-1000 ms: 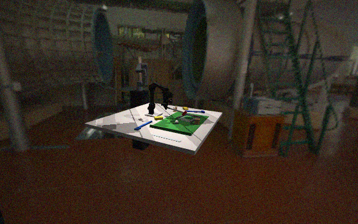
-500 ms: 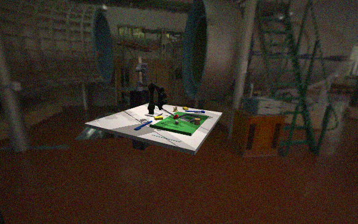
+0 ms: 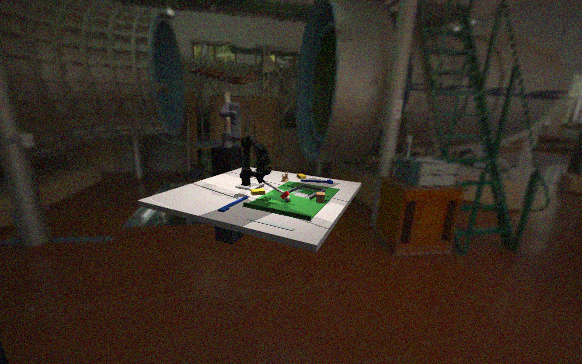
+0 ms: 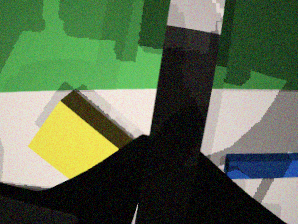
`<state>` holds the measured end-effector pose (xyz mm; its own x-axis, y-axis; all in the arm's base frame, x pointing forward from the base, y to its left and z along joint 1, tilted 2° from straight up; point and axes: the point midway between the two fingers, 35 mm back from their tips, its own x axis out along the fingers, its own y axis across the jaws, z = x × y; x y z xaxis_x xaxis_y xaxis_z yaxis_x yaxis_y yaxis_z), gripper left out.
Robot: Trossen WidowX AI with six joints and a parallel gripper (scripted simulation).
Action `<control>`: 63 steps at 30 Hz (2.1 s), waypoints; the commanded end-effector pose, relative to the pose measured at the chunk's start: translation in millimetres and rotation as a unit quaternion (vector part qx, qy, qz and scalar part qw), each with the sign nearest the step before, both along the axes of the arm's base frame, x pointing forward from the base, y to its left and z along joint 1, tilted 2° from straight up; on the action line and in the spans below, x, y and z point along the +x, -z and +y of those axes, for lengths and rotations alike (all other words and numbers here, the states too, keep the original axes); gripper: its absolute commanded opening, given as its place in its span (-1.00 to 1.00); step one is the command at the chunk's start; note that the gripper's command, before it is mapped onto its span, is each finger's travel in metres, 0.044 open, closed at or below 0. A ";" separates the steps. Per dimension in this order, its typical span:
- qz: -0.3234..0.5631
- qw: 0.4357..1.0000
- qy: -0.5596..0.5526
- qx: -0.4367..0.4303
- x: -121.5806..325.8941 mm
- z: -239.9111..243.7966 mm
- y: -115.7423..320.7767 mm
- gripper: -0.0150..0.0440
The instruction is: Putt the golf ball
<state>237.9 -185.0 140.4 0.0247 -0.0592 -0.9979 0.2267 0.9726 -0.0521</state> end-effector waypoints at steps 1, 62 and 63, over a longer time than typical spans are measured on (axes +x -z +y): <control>-0.003 1.000 0.002 -0.002 0.9 -1.0 4.1 -0.49; -0.004 1.000 0.001 0.004 26.3 103.1 37.3 -0.49; -0.004 1.000 0.001 0.004 26.5 103.2 35.0 -0.49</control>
<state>264.6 -81.2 100.3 0.0244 -0.0451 -0.9987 0.2131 0.9762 -0.0389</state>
